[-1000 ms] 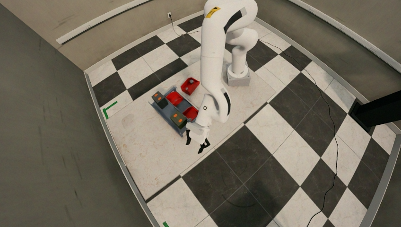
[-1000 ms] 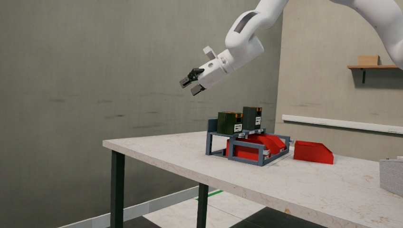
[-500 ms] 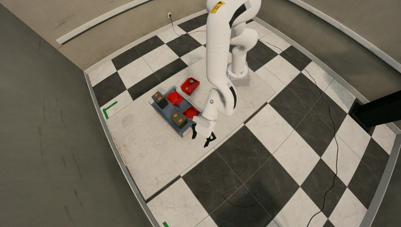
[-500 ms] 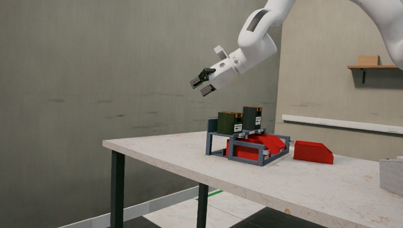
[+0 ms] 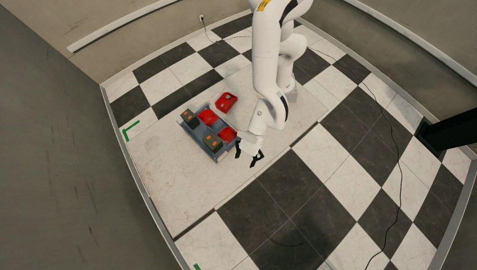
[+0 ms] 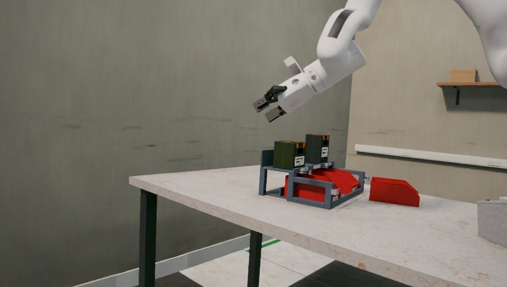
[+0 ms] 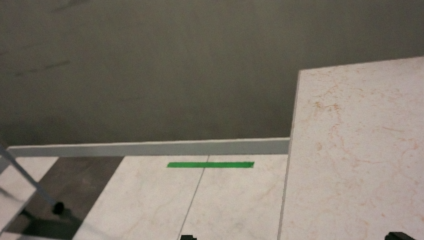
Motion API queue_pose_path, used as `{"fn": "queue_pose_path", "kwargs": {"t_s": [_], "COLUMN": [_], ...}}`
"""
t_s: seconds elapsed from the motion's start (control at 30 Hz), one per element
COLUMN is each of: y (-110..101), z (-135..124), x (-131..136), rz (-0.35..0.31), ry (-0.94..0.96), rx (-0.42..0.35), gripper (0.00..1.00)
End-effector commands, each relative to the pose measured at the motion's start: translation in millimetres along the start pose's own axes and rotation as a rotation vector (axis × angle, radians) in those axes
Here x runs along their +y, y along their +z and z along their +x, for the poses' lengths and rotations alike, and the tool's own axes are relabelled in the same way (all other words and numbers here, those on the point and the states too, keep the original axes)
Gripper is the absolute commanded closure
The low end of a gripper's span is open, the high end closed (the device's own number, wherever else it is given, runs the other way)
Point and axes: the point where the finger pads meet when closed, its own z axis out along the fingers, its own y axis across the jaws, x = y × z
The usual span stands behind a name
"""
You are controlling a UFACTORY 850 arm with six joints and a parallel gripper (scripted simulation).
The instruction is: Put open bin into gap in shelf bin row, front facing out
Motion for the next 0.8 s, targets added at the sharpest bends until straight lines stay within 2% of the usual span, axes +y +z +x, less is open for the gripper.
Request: {"fn": "queue_pose_path", "kwargs": {"t_s": [0.0,0.03,0.2,0.6,0.77], "y": [0,0,-38,-38,-76], "z": [1,1,-30,-30,-62], "x": [-1,-1,-7,-7,-14], "rz": [0.001,0.001,0.001,0.001,0.001], "ry": [0.0,0.0,0.0,0.0,0.0], "rx": [0.002,0.002,0.002,0.002,0.002], "gripper": [0.0,0.0,0.0,0.0,0.0]}}
